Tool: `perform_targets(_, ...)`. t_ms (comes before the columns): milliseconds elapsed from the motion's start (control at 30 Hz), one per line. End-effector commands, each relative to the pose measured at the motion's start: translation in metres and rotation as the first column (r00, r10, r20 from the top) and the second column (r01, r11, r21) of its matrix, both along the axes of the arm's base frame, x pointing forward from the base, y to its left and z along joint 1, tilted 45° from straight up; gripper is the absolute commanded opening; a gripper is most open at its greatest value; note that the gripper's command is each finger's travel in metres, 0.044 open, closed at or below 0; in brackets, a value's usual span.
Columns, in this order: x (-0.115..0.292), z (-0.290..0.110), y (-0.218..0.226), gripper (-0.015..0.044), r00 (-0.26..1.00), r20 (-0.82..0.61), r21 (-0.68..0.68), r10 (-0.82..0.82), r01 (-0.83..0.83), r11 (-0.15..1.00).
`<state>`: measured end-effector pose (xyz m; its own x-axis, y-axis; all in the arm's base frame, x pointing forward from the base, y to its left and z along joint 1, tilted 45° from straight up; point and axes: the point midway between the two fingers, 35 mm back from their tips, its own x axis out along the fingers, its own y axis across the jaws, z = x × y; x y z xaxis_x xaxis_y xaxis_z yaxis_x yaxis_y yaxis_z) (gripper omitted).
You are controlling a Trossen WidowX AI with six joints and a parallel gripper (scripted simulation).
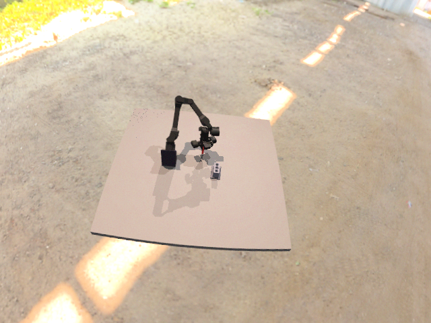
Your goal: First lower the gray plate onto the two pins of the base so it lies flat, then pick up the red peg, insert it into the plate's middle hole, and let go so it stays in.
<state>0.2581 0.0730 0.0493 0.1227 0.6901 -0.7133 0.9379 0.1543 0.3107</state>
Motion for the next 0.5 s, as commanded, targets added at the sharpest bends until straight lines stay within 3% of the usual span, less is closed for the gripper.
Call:
perform_targets(0,0.002,0.008,-0.008,0.0000,1.000,0.010,-0.002,0.003,-0.003,1.000)
perform_targets(467,0.001,0.036,-0.041,0.0000,1.000,0.008,-0.008,0.003,-0.002,1.000)
